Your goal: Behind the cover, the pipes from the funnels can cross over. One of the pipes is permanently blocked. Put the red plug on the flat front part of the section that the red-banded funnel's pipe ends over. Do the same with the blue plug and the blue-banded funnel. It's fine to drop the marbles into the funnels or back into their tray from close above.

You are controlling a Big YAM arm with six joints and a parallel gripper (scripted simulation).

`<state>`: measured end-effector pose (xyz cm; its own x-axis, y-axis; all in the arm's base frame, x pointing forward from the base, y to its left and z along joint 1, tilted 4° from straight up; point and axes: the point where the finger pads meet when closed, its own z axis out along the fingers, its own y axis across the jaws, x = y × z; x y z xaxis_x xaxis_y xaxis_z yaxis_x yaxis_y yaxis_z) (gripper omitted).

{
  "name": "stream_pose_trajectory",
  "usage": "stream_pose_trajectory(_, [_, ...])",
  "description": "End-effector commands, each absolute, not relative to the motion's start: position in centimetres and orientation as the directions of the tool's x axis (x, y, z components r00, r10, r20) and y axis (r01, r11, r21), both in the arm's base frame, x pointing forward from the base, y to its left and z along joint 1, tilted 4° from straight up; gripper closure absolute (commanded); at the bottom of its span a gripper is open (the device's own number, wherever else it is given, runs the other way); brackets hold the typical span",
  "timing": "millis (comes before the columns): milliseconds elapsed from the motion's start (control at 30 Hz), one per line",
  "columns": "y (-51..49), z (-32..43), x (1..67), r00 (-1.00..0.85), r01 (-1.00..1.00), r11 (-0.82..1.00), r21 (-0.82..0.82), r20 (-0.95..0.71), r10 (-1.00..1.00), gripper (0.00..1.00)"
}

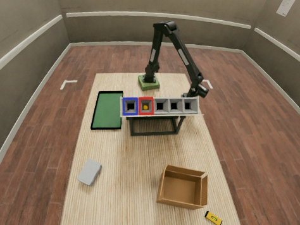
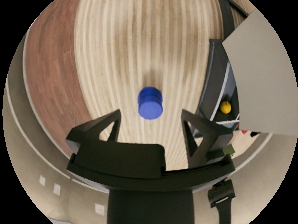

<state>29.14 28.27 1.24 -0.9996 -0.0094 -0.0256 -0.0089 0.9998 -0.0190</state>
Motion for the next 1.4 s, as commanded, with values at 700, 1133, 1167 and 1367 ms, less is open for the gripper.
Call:
stream_pose_trajectory(700, [28.6, -0.7, 30.1, -0.997, -0.011, 1.0, 0.023, -0.073, -0.009, 0.13])
stream_pose_trajectory(1133, [28.6, -0.7, 30.3, -0.997, -0.009, 1.0, 0.023, -0.071, -0.008, 0.13])
stream_pose_trajectory(1167, [28.6, -0.7, 30.4, -0.998, -0.009, 1.0, 0.023, -0.07, -0.007, 0.13])
stream_pose_trajectory(1367, [28.6, -0.7, 30.5, -0.998, -0.008, 1.0, 0.02, -0.067, -0.007, 0.13])
